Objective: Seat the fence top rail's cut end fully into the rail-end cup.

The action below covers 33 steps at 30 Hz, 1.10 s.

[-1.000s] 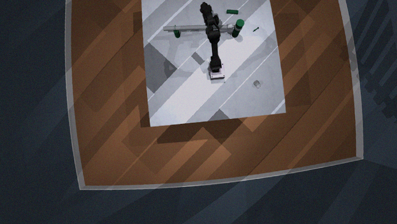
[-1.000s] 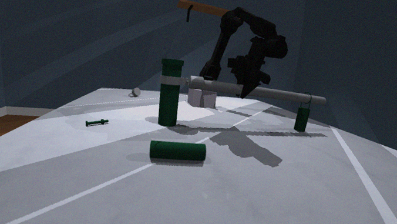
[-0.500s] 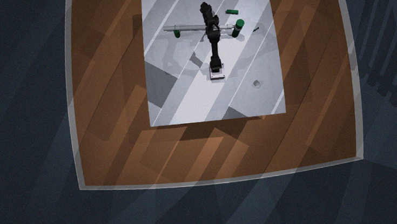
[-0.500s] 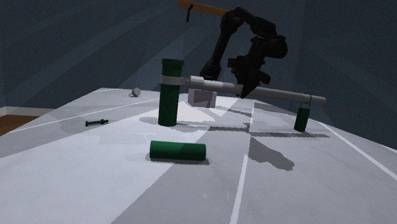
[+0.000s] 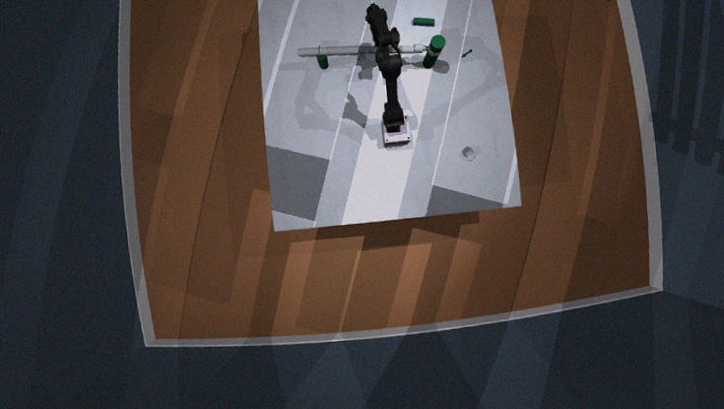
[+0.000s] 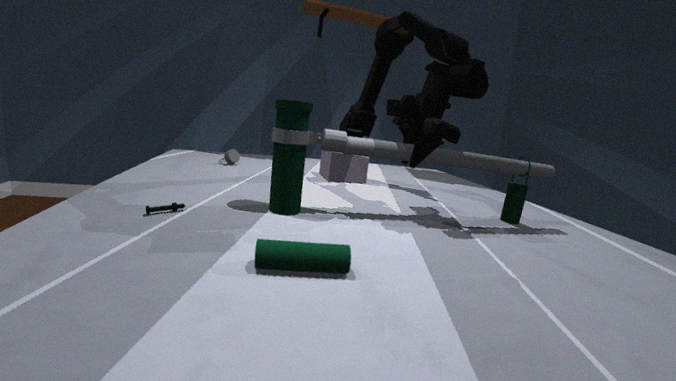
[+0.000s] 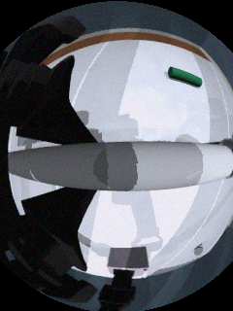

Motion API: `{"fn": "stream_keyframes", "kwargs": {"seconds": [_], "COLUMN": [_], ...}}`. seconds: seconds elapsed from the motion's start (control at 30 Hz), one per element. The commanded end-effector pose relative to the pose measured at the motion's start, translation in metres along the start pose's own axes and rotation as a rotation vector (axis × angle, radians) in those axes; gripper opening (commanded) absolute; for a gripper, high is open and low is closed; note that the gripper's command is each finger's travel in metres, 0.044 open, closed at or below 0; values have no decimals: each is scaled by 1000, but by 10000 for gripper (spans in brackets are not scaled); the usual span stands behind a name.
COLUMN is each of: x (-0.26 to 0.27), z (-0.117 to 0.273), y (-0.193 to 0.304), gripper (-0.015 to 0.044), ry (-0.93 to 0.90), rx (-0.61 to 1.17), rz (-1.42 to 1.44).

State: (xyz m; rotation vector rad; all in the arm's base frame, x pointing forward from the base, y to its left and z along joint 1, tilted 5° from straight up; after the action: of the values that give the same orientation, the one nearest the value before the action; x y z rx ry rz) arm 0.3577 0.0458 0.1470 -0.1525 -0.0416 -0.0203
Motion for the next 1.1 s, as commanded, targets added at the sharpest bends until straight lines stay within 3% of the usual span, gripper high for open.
{"fn": "stream_keyframes", "kwargs": {"seconds": [0.0,0.53,0.57,1.07], "x": [2,4,1,1], "z": [2,11,3,5], "y": [-12,-20,-2,3], "gripper": [0,0,0,0], "ry": [-7,-7,10,10], "rx": [-20,-20,17,18], "rz": [-5,-5,14,14]}}
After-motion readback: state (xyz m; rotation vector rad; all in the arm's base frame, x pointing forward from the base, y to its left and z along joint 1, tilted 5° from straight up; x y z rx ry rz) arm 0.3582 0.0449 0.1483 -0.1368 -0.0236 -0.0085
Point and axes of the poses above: the point midway between the two fingers, 35 mm back from their tips, its own z axis back along the fingers, its own x axis across the jaws, y = z × x, the point moved 6 cm from there along z, back along the fingers, and after that the axes turned 2 degrees about -z, right-handed, at the moved point
